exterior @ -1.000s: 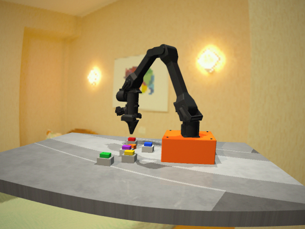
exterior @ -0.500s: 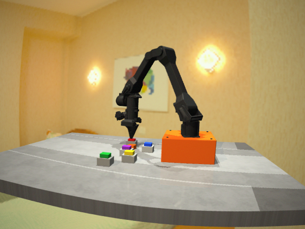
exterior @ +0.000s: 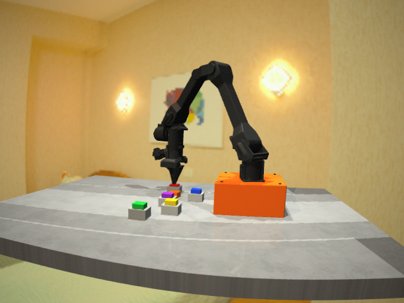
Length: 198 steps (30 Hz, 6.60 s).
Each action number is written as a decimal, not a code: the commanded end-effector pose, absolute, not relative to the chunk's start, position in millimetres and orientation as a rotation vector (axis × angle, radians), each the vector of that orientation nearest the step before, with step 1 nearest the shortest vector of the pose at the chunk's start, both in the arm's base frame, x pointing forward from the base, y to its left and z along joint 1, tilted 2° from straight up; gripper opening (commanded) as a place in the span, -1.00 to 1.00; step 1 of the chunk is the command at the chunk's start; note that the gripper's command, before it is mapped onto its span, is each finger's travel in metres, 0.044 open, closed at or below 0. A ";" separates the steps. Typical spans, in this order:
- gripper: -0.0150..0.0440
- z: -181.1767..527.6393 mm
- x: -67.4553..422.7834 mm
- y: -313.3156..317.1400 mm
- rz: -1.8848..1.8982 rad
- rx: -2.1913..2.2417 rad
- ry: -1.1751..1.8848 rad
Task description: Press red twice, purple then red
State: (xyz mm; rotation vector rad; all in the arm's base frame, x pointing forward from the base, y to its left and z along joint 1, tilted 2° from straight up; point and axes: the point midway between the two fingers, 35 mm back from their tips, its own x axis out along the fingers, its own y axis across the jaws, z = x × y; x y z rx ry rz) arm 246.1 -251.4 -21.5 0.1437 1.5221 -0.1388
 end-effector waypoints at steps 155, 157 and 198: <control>-0.42 35.4 255.6 -47.7 -0.120 0.161 1.528; -0.42 64.7 253.8 -48.2 -0.120 0.161 1.528; -0.42 0.4 243.9 -249.7 -0.134 0.148 1.528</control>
